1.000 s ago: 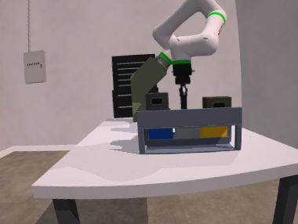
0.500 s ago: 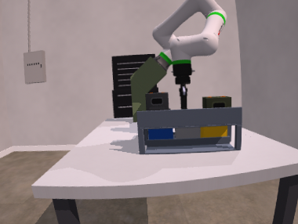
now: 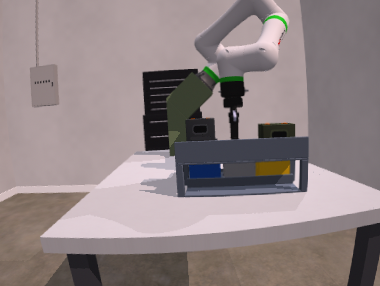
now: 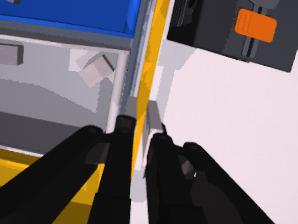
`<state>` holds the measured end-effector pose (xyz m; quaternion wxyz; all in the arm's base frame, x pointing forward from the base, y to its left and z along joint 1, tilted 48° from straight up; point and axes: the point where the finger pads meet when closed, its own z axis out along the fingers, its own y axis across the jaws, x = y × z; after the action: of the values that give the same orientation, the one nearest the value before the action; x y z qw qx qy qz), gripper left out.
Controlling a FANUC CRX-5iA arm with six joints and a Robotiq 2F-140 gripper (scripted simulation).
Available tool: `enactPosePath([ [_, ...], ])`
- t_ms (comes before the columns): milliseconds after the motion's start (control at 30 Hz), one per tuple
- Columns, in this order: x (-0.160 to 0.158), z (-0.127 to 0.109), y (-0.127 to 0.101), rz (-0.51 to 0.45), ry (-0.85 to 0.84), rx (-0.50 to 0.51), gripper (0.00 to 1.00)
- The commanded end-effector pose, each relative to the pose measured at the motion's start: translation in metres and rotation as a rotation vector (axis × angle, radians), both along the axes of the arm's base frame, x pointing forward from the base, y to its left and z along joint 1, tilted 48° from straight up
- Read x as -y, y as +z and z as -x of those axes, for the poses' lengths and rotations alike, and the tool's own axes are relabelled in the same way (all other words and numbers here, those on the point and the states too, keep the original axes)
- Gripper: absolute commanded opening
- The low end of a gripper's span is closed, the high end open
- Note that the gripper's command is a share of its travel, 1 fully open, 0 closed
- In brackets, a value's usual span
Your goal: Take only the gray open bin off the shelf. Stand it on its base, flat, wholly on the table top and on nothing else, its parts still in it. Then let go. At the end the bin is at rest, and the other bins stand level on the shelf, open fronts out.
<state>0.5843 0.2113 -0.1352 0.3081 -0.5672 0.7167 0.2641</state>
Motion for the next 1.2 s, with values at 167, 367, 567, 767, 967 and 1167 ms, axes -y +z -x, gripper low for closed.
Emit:
enactPosePath([
  [167,0.008,0.001,0.007,0.000,0.000,0.000,0.00],
  [367,0.008,0.001,0.007,0.000,0.000,0.000,0.00],
  [567,0.008,0.001,0.007,0.000,0.000,0.000,0.00],
  [767,0.018,0.003,0.017,0.000,0.000,0.000,0.00],
  [967,0.018,0.003,0.017,0.000,0.000,0.000,0.00],
  [1167,0.026,0.005,0.024,0.000,0.000,0.000,0.00],
])
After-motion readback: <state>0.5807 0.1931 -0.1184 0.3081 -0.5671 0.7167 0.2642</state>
